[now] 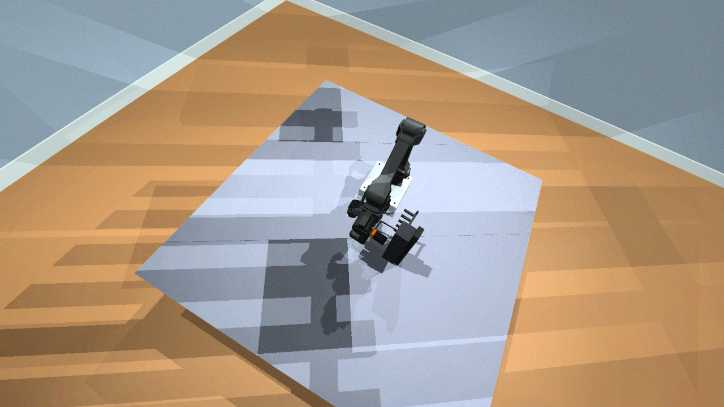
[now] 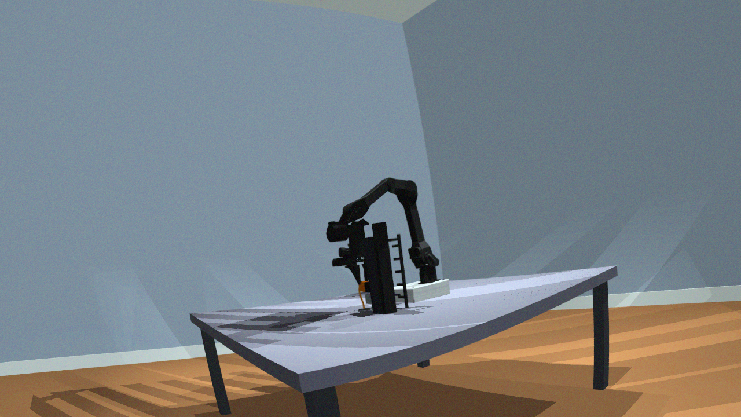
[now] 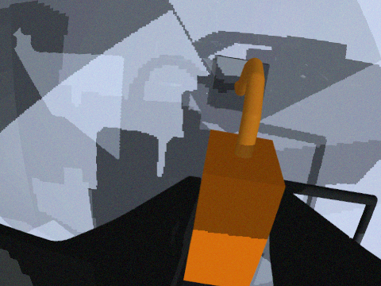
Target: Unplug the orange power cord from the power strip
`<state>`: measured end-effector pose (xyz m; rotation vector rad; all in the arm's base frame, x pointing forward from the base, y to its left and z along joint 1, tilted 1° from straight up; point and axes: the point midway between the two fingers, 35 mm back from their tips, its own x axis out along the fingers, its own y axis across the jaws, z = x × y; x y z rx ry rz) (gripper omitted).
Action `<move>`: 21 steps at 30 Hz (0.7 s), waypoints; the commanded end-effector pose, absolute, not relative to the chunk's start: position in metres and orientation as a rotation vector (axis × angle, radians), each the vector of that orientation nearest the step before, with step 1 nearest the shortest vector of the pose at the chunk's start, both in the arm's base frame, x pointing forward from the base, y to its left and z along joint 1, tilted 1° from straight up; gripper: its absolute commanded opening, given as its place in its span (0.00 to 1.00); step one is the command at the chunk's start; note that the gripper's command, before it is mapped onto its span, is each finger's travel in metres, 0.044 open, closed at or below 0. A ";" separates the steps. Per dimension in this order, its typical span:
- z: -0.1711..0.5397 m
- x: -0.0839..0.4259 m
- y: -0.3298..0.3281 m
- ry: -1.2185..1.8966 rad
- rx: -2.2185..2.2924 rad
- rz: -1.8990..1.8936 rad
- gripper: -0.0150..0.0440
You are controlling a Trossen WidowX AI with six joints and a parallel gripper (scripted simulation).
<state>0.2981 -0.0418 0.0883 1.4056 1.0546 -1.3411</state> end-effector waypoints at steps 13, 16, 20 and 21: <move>0.088 0.298 -0.042 1.038 1.412 -1.354 0.83; 0.091 0.296 -0.054 1.038 1.411 -1.355 0.97; 0.098 0.286 -0.091 1.035 1.408 -1.356 1.00; 0.100 0.283 -0.098 1.035 1.407 -1.357 1.00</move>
